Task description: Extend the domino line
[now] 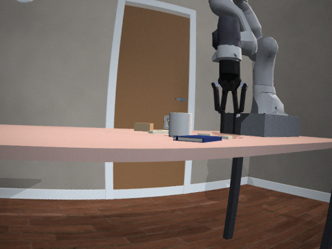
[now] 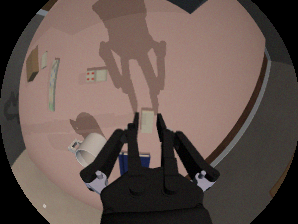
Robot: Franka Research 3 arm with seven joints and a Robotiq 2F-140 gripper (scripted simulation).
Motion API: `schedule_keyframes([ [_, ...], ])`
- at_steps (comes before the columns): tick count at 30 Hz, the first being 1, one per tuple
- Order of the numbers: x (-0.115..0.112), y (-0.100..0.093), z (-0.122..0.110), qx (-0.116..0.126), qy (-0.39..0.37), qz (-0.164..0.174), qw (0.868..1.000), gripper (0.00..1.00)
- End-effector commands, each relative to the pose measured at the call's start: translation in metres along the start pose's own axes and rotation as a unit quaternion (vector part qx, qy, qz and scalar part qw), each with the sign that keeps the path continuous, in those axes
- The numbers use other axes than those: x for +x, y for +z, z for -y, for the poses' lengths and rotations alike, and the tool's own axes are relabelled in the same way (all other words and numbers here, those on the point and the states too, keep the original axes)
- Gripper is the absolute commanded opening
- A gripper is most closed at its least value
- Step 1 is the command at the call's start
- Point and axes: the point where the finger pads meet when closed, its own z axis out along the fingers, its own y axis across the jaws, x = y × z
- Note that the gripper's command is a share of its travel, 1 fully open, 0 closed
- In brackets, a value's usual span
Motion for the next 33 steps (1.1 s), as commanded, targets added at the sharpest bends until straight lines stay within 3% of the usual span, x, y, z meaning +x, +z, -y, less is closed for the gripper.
schedule_keyframes([
  [1,0.0,-0.005,0.0,-0.001,0.003,0.022,1.0,0.33],
  [5,0.004,-0.014,-0.004,-0.006,0.003,0.058,0.998,0.33],
  [15,0.004,-0.011,-0.004,-0.009,0.002,0.057,0.998,0.33],
  [33,0.003,0.013,0.0,-0.01,0.001,0.057,0.998,0.33],
])
